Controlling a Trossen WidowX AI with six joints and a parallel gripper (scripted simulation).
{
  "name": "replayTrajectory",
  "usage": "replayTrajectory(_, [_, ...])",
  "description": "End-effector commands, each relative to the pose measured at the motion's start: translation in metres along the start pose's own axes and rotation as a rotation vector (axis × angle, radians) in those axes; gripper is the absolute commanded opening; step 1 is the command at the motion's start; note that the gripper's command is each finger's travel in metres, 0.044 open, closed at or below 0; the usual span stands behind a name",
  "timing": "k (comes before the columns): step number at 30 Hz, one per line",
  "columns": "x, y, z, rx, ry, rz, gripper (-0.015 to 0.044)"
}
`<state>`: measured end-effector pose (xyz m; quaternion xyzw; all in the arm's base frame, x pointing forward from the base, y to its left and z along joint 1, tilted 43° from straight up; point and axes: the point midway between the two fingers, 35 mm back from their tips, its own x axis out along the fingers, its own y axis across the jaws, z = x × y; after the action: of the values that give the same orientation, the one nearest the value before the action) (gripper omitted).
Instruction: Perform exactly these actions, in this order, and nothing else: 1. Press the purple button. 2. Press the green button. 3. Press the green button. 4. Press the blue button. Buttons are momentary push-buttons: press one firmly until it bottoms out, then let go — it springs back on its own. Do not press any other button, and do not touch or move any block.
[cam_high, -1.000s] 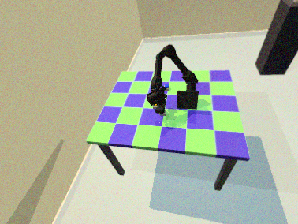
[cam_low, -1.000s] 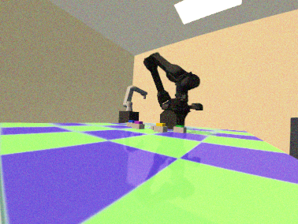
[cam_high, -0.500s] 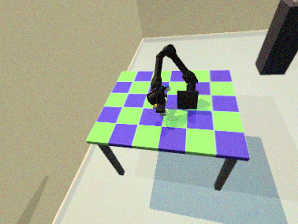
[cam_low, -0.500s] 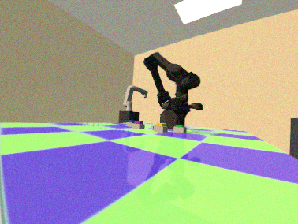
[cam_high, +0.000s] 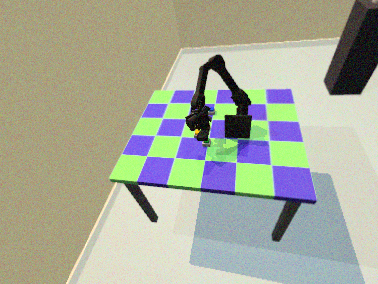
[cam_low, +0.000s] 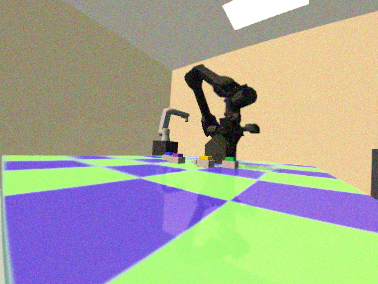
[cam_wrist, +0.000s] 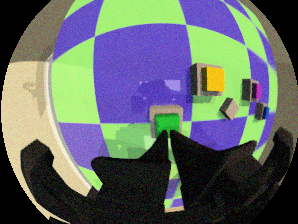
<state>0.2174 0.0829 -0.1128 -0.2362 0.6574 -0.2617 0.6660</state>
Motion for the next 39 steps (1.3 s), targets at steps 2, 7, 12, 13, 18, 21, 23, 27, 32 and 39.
replayTrajectory(2, [0.009,-0.002,-0.002,-0.008,0.003,-0.008,0.002])
replayTrajectory(7, [0.018,-0.002,-0.002,-0.008,0.003,-0.008,0.002])
replayTrajectory(12, [0.025,-0.002,-0.002,-0.008,0.003,-0.009,0.002])
replayTrajectory(13, [0.025,-0.002,-0.002,-0.008,0.003,-0.009,0.002])
replayTrajectory(18, [0.025,-0.002,-0.002,-0.008,0.003,-0.009,0.002])
replayTrajectory(21, [0.025,-0.002,-0.002,-0.008,0.003,-0.009,0.002])
replayTrajectory(23, [0.025,-0.002,-0.002,-0.008,0.003,-0.009,0.002])
replayTrajectory(27, [0.025,-0.002,-0.002,-0.008,0.003,-0.009,0.002])
replayTrajectory(32, [0.025,-0.002,-0.002,-0.008,0.003,-0.009,0.002])
replayTrajectory(39, [-0.008,-0.002,-0.002,-0.008,0.003,-0.007,0.002])
